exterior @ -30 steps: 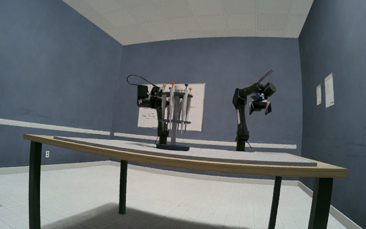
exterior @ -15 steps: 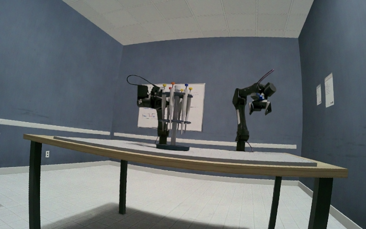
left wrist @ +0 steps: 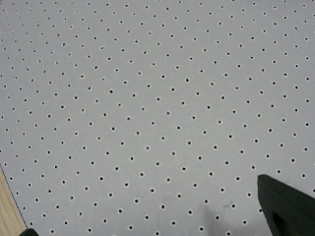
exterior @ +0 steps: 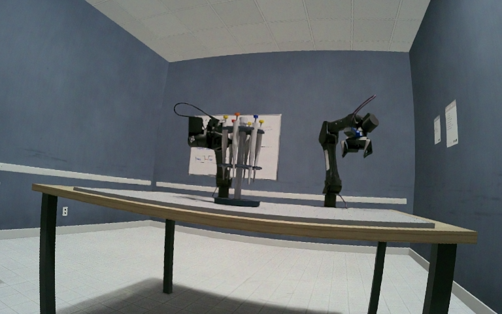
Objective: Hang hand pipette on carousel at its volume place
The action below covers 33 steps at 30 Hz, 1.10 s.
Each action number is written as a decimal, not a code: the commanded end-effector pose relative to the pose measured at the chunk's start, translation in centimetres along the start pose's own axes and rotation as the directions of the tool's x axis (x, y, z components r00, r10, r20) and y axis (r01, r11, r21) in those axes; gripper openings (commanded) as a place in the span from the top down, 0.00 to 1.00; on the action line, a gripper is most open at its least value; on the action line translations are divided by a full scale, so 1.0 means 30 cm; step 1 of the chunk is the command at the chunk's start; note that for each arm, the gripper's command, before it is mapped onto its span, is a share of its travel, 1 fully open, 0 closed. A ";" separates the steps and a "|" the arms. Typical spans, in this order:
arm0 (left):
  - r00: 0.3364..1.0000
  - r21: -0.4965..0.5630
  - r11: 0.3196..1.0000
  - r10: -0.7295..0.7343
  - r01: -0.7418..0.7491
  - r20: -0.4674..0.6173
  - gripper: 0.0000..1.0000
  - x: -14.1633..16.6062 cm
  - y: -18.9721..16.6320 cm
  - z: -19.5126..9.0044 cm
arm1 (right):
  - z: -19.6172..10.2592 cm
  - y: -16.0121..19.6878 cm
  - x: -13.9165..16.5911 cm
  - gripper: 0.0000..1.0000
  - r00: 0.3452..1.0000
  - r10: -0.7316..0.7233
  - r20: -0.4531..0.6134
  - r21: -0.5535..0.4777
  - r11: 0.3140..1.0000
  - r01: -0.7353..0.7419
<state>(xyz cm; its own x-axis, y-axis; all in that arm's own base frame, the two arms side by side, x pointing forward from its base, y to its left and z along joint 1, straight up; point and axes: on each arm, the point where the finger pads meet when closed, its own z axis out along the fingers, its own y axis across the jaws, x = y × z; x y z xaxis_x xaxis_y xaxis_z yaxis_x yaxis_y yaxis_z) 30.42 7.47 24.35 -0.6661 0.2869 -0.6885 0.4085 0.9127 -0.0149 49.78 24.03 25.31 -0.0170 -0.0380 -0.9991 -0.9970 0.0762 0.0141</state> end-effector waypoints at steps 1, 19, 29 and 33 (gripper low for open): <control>0.999 -0.010 1.000 0.024 -0.023 0.032 0.00 -0.028 0.007 -0.016 | -0.007 0.010 -0.054 0.88 0.998 -0.055 0.014 -0.010 0.998 0.055; 0.999 -0.010 1.000 0.024 -0.023 0.032 0.00 -0.028 0.007 -0.016 | -0.003 0.006 -0.030 0.50 1.000 -0.029 0.007 -0.005 1.000 0.029; 0.999 -0.010 1.000 0.024 -0.023 0.032 0.00 -0.028 0.007 -0.016 | -0.034 0.016 -0.034 0.50 1.000 -0.028 0.007 -0.004 1.000 0.028; 0.999 -0.010 1.000 0.024 -0.023 0.032 0.00 -0.028 0.007 -0.016 | -0.061 0.014 -0.048 0.50 0.999 -0.036 0.009 -0.003 0.999 0.036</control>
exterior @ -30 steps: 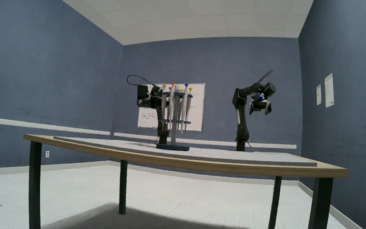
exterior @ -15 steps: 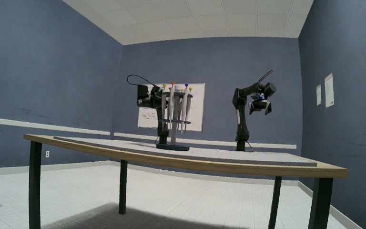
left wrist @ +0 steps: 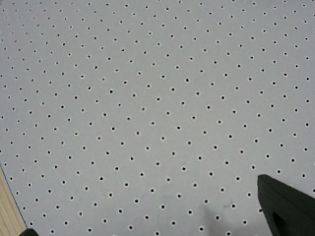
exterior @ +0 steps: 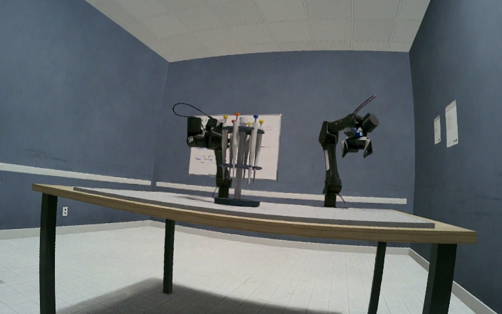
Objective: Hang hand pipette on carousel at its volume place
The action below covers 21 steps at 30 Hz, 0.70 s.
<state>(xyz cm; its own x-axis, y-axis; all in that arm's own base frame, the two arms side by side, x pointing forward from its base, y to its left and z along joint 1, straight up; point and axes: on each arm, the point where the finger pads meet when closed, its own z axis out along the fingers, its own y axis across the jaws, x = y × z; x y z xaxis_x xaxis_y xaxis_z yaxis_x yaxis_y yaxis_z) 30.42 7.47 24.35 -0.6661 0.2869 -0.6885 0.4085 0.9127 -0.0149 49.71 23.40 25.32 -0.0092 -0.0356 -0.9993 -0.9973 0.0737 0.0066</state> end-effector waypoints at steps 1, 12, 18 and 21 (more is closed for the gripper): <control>0.999 -0.010 1.000 0.024 -0.023 0.032 0.00 -0.028 0.007 -0.016 | -0.046 0.012 -0.049 0.50 1.000 -0.029 0.006 -0.001 1.000 0.029; 0.999 -0.010 1.000 0.024 -0.023 0.032 0.00 -0.028 0.007 -0.016 | -0.106 0.009 -0.067 0.50 0.999 -0.047 0.008 0.000 0.999 0.047; 0.999 -0.010 1.000 0.024 -0.023 0.032 0.00 -0.028 0.007 -0.016 | -0.145 0.007 -0.073 0.50 0.999 -0.054 0.008 0.000 0.999 0.054; 0.999 -0.010 1.000 0.024 -0.023 0.032 0.00 -0.028 0.007 -0.016 | -0.165 0.004 -0.062 0.50 0.999 -0.048 0.008 0.000 0.999 0.048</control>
<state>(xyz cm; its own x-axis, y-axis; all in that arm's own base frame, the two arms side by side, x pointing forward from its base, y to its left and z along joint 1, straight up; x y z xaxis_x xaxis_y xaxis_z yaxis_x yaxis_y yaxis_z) 30.42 7.47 24.35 -0.6661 0.2869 -0.6885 0.4085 0.9127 -0.0149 49.80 19.33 26.07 0.0251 -0.0286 -0.9993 -0.9960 0.0853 -0.0274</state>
